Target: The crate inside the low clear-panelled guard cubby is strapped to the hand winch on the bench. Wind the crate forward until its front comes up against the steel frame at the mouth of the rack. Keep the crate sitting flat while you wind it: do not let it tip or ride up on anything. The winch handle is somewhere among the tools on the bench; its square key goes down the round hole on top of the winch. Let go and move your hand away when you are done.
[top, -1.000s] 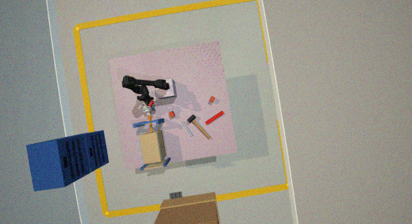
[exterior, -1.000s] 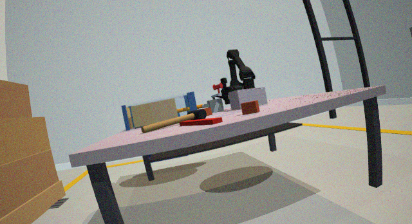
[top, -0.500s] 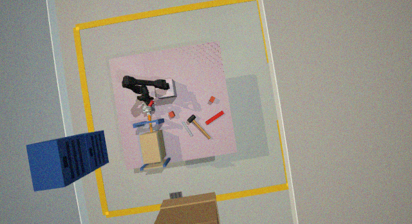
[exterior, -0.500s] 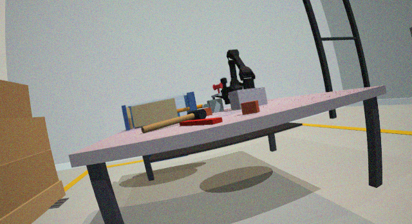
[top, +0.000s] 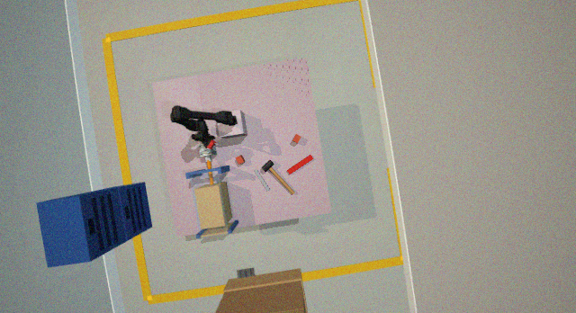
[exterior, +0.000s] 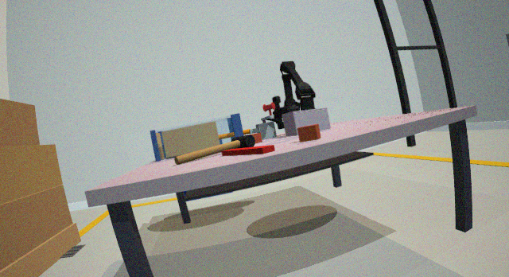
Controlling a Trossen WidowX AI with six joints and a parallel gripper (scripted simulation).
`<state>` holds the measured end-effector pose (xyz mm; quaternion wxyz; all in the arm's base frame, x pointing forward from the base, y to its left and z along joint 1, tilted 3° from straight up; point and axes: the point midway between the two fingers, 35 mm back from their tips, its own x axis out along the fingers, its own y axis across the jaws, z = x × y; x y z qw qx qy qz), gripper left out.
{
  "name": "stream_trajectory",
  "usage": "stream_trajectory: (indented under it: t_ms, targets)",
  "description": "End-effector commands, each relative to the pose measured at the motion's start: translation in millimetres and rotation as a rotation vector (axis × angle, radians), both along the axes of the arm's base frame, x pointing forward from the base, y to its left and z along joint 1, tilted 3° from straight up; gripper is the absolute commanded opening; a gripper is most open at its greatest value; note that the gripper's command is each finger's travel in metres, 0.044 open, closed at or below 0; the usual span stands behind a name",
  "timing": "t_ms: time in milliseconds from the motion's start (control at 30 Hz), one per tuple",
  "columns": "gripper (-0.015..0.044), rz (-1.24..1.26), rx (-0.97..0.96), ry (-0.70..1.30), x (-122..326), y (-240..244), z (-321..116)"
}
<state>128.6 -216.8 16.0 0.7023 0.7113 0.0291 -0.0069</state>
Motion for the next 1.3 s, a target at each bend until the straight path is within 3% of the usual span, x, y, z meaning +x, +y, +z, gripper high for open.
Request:
stream_trajectory:
  t_ms: [0, 1267]
  targets:
    - [0.0240, 0.001, -0.012, 0.002, -0.2, 0.0, -5.4]
    - [0.0240, 0.000, 0.000, 0.000, 0.1, -4.0, 0.5]
